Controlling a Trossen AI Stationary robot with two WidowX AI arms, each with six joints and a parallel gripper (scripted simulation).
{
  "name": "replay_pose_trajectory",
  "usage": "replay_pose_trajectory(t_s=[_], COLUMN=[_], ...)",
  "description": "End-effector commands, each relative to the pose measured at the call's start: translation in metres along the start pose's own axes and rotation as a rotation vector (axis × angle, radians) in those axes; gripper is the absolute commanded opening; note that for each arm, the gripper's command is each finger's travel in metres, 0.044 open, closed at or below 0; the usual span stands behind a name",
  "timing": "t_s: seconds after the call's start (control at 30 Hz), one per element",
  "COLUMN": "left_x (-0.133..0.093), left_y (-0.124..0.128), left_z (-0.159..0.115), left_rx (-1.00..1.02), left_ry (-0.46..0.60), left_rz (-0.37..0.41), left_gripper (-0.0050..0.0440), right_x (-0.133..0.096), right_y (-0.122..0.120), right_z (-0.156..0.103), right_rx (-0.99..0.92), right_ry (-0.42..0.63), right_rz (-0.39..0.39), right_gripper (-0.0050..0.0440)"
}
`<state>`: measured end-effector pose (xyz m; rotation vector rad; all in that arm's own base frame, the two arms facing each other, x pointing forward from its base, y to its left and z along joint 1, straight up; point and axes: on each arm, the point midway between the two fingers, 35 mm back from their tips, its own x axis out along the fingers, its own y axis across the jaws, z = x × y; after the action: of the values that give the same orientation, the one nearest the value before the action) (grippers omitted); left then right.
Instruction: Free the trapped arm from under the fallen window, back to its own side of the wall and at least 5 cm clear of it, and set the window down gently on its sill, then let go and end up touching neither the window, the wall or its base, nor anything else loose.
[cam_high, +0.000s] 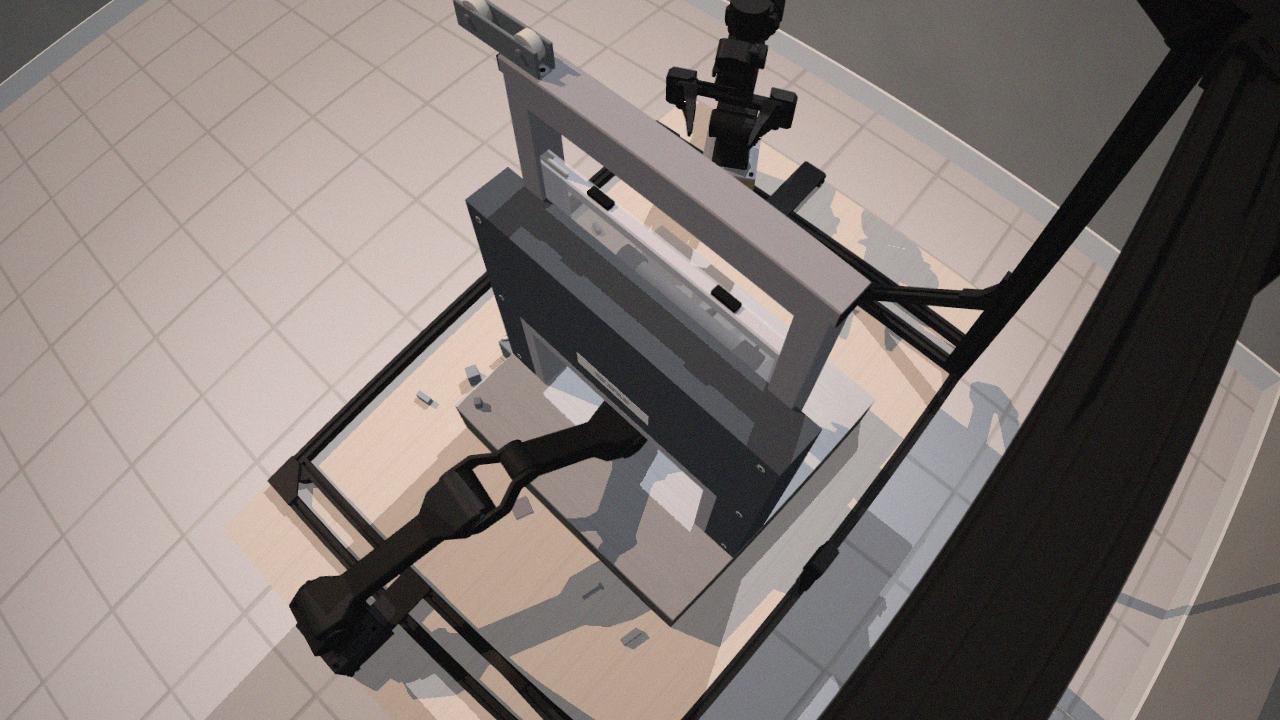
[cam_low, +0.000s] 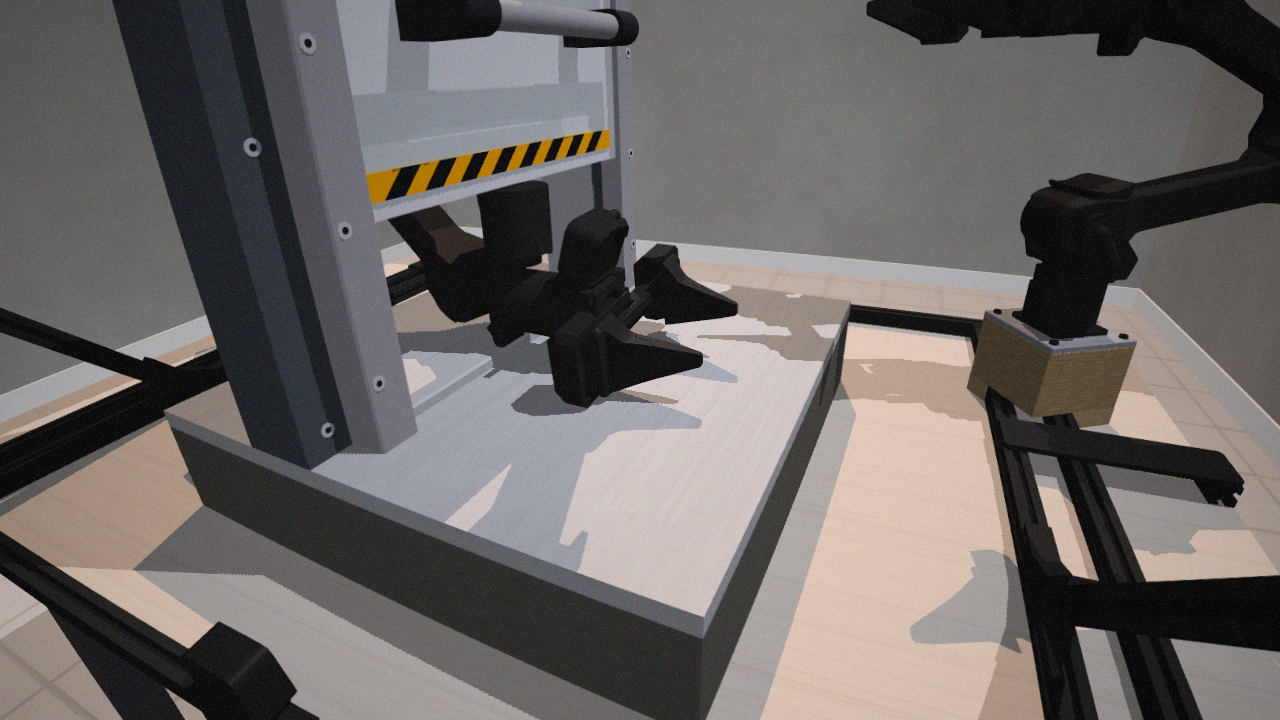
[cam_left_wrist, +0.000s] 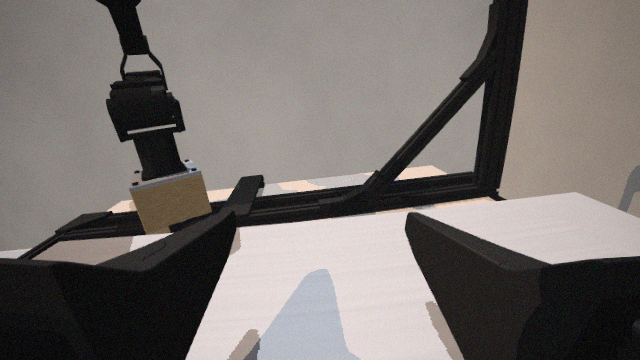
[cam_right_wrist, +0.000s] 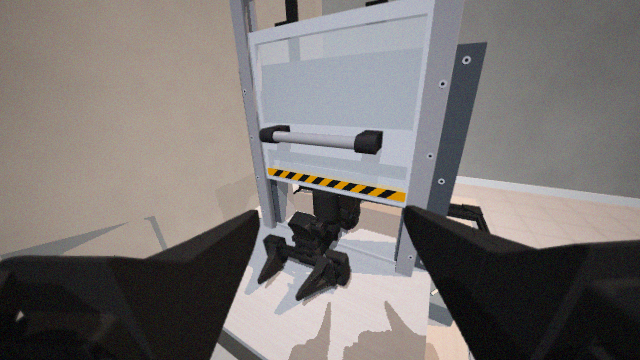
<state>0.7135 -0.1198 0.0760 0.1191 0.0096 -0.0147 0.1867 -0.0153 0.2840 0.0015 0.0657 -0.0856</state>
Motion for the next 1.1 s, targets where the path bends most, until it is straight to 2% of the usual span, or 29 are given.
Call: replay_pose_trajectory(t_s=[0.0,0.73,1.07], left_x=[0.0,0.0,0.0], left_y=[0.0,0.0,0.0], left_z=[0.001,0.001,0.001], left_rx=[0.011,0.011,0.011], left_ry=[-0.001,-0.001,-0.001], left_rz=[0.0,0.0,0.0], left_gripper=[0.04,0.04,0.04], right_x=[-0.013,-0.015,0.0], right_y=[-0.003,-0.004,-0.003], right_z=[-0.021,-0.025,-0.025], right_rx=[0.003,0.004,0.0], right_ry=[0.038,0.046,0.071], right_rz=[-0.019,-0.02,-0.029], right_gripper=[0.04,0.04,0.04])
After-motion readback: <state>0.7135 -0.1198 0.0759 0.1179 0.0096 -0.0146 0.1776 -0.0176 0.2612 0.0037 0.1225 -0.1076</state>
